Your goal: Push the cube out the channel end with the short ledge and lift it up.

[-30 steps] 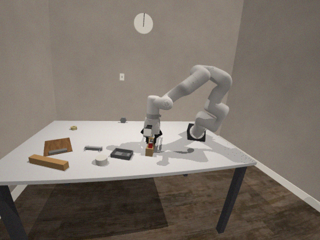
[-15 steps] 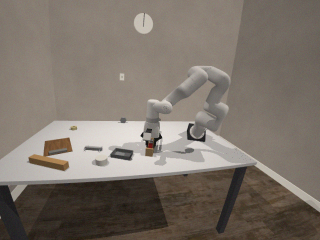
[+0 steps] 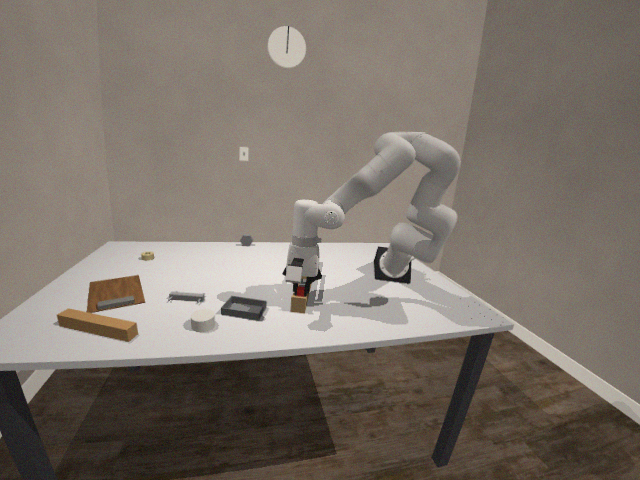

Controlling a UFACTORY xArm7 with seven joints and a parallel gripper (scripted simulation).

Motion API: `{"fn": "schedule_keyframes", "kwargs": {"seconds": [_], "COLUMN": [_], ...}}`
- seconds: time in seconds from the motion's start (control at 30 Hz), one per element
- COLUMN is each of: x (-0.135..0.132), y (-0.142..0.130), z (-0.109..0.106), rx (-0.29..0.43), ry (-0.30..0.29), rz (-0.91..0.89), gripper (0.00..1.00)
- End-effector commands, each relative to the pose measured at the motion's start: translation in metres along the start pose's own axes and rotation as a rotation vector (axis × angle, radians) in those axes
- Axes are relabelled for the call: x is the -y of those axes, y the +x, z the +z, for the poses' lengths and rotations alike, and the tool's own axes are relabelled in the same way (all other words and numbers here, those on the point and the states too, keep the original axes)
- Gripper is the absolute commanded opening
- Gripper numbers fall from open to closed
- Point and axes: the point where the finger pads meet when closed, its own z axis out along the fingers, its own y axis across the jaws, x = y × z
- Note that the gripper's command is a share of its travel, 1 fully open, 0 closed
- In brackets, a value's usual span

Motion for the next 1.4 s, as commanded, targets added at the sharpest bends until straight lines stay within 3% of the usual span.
{"fn": "schedule_keyframes", "kwargs": {"seconds": [0.0, 1.13, 1.37], "x": [-0.001, -0.001, -0.001], "y": [0.0, 0.0, 0.0], "z": [-0.001, -0.005, -0.045], "rx": [-0.001, -0.001, -0.001], "ry": [-0.003, -0.003, -0.003], "rz": [0.0, 0.0, 0.0], "gripper": [0.0, 0.0, 0.0]}}
